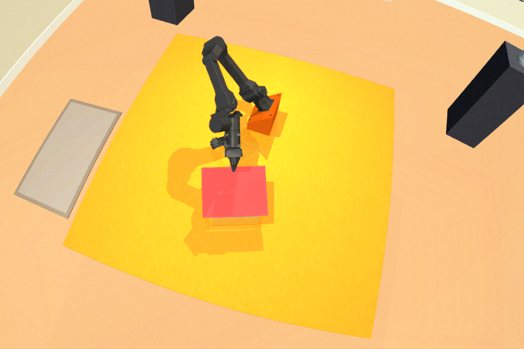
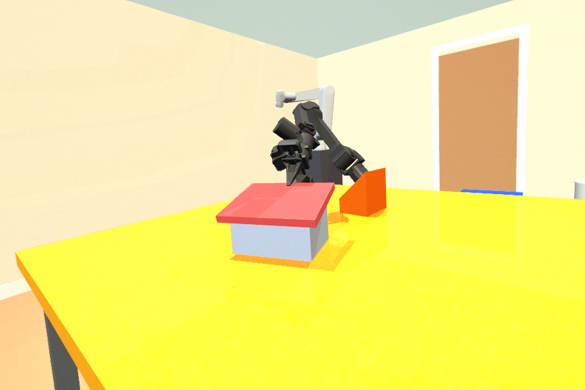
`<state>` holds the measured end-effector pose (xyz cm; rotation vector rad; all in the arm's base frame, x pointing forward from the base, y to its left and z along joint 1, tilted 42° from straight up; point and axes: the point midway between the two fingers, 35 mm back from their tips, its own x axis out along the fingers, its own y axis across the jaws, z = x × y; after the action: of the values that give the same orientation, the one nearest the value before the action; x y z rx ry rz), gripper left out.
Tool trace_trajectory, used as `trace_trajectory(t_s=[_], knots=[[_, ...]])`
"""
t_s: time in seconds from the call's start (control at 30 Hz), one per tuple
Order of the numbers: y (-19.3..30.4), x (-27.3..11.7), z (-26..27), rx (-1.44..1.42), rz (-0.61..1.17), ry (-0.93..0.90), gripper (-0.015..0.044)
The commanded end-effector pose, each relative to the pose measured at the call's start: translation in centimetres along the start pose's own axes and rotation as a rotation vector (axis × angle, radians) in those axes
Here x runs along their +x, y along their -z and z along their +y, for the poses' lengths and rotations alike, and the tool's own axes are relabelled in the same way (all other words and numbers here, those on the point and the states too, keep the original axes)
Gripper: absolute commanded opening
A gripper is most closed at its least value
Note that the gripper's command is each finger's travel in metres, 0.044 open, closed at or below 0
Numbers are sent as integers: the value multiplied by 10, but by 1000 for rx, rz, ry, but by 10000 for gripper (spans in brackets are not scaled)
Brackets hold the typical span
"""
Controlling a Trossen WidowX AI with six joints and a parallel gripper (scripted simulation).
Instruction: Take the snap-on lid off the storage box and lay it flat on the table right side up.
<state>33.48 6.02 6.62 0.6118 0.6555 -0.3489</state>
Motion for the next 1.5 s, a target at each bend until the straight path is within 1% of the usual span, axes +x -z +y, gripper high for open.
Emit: trace_trajectory(t_s=[0.0, 1.47], knots=[[0, -3, 6, 4, -1, -2, 0], [0, -17, 69, 6, 0, -4, 0]])
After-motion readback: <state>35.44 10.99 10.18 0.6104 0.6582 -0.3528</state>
